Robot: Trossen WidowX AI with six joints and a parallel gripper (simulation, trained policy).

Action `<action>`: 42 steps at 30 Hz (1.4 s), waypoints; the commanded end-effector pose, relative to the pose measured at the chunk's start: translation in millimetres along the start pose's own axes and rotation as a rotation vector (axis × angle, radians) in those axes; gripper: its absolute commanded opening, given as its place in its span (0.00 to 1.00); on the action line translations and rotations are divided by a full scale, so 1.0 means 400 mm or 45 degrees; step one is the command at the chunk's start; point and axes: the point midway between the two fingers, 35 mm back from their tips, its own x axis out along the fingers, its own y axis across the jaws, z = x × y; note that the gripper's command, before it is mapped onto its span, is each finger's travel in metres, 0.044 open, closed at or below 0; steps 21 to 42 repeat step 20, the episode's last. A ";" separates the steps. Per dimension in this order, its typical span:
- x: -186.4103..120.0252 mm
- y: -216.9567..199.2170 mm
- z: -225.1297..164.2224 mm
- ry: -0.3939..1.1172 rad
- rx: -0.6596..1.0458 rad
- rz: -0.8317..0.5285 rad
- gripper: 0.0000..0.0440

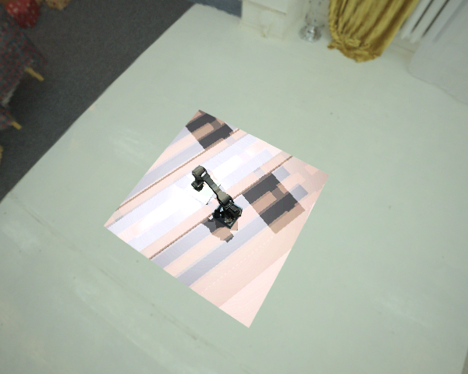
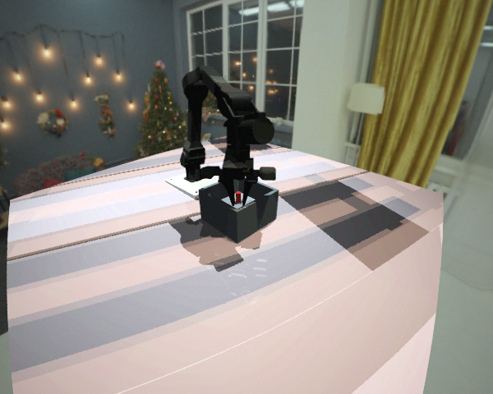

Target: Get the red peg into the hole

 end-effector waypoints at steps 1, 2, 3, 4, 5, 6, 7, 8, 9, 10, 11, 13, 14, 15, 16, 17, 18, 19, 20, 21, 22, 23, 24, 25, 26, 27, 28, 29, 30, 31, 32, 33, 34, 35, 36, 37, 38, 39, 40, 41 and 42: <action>0.007 -0.003 0.016 0.021 -0.008 -0.010 0.25; 0.009 -0.005 0.021 0.024 -0.008 -0.013 0.24; 0.010 -0.007 0.025 0.028 -0.008 -0.017 0.24; 0.012 -0.010 0.030 0.032 -0.007 -0.020 0.24; 0.014 -0.012 0.035 0.035 -0.007 -0.024 0.24; 0.016 -0.015 0.040 0.039 -0.006 -0.027 0.24; 0.018 -0.018 0.044 0.043 -0.004 -0.031 0.24; 0.020 -0.021 0.049 0.046 -0.003 -0.034 0.23; 0.020 -0.024 0.056 0.045 -0.002 -0.037 0.23; 0.021 -0.029 0.062 0.046 0.000 -0.043 0.23; 0.021 -0.034 0.069 0.044 0.001 -0.048 0.23; 0.021 -0.043 0.082 0.041 0.003 -0.057 0.23; 0.021 -0.048 0.089 0.040 0.004 -0.062 0.23; 0.021 -0.053 0.095 0.038 0.006 -0.067 0.24; 0.020 -0.058 0.102 0.036 0.007 -0.072 0.24; 0.020 -0.064 0.108 0.035 0.009 -0.078 0.24; 0.020 -0.070 0.114 0.034 0.011 -0.084 0.24; 0.020 -0.075 0.120 0.032 0.013 -0.089 0.24; 0.019 -0.081 0.127 0.030 0.014 -0.095 0.24; 0.019 -0.081 0.127 0.030 0.014 -0.095 0.24; 0.019 -0.081 0.127 0.030 0.014 -0.095 0.24; 0.019 -0.081 0.127 0.030 0.014 -0.095 0.24; 0.019 -0.081 0.127 0.030 0.014 -0.095 0.24; 0.019 -0.081 0.127 0.030 0.014 -0.095 0.24; 0.019 -0.081 0.127 0.030 0.014 -0.095 0.24; 0.019 -0.081 0.127 0.030 0.014 -0.095 0.24; 0.019 -0.081 0.127 0.030 0.014 -0.095 0.24; 0.019 -0.081 0.127 0.030 0.014 -0.095 0.24; 0.019 -0.081 0.127 0.030 0.014 -0.095 0.24; 0.019 -0.081 0.127 0.030 0.014 -0.095 0.24; 0.019 -0.081 0.127 0.030 0.014 -0.095 0.24; 0.019 -0.081 0.127 0.030 0.014 -0.095 0.24; 0.019 -0.081 0.127 0.030 0.014 -0.095 0.24; 0.019 -0.081 0.127 0.030 0.014 -0.095 0.24; 0.019 -0.081 0.127 0.030 0.014 -0.095 0.24; 0.019 -0.081 0.127 0.030 0.014 -0.095 0.24; 0.019 -0.081 0.127 0.030 0.014 -0.095 0.24; 0.019 -0.081 0.127 0.030 0.014 -0.095 0.24; 0.019 -0.081 0.127 0.030 0.014 -0.095 0.24; 0.019 -0.081 0.127 0.030 0.014 -0.095 0.24; 0.019 -0.081 0.127 0.030 0.014 -0.095 0.24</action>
